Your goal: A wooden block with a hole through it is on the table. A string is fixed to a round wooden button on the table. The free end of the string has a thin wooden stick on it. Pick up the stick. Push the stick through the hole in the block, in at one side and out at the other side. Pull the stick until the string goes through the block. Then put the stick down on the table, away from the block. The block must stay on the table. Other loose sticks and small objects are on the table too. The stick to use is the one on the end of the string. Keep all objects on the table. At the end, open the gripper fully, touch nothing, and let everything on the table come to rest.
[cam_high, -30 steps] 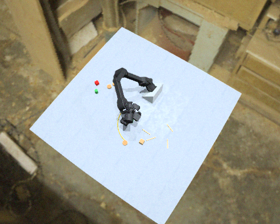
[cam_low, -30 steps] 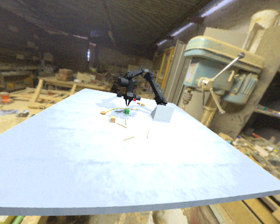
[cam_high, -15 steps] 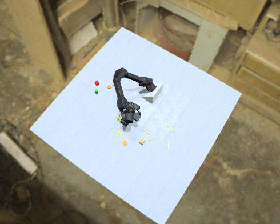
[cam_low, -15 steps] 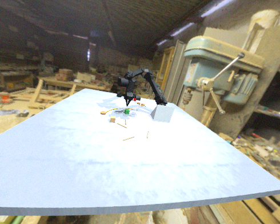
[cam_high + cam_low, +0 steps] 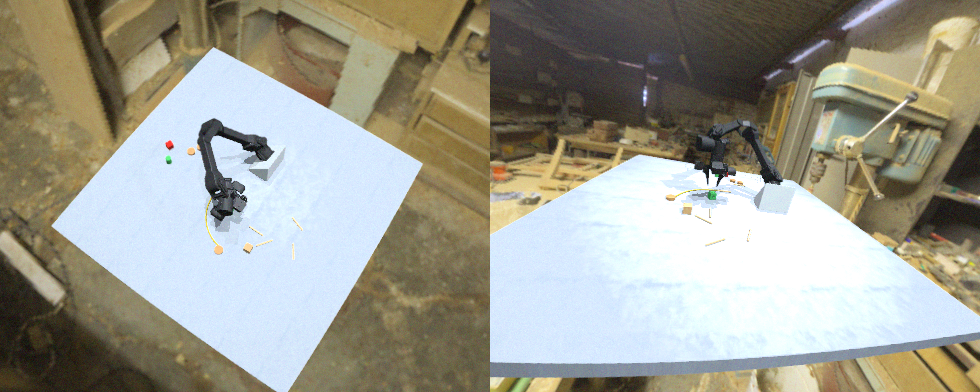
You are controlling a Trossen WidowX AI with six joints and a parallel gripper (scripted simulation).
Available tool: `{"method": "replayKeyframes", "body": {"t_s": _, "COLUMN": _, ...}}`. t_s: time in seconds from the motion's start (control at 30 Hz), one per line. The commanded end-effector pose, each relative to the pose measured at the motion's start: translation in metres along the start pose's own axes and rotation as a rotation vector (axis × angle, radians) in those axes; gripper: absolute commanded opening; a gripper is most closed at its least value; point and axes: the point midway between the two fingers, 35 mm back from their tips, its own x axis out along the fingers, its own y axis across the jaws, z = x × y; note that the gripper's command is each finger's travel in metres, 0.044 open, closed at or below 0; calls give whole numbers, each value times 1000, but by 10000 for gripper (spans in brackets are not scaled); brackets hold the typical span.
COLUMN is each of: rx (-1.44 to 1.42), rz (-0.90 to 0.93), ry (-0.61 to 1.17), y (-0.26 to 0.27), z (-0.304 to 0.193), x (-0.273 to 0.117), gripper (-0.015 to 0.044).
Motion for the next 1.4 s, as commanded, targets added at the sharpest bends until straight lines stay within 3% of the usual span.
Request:
{"method": "replayKeyframes", "body": {"t_s": 0.0, "rx": 0, "rz": 0, "ry": 0, "y": 0, "z": 0, "x": 0, "gripper": 114}}
{"method": "replayKeyframes", "body": {"t_s": 0.17, "rx": 0, "rz": 0, "ry": 0, "y": 0, "z": 0, "x": 0, "gripper": 0}}
{"method": "replayKeyframes", "body": {"t_s": 0.6, "rx": 0, "rz": 0, "ry": 0, "y": 0, "z": 0, "x": 0, "gripper": 0}}
{"method": "replayKeyframes", "body": {"t_s": 0.7, "rx": 165, "rz": 0, "ry": 0, "y": 3, "z": -14, "x": -1, "gripper": 79}}
{"method": "replayKeyframes", "body": {"t_s": 1.07, "rx": 1407, "rz": -4, "ry": 12, "y": 44, "z": -108, "x": 1, "gripper": 368}}
{"method": "replayKeyframes", "body": {"t_s": 1.17, "rx": 1481, "rz": -5, "ry": 14, "y": 47, "z": -113, "x": 1, "gripper": 440}}
{"method": "replayKeyframes", "body": {"t_s": 1.37, "rx": 1481, "rz": -5, "ry": 14, "y": 47, "z": -113, "x": 1, "gripper": 440}}
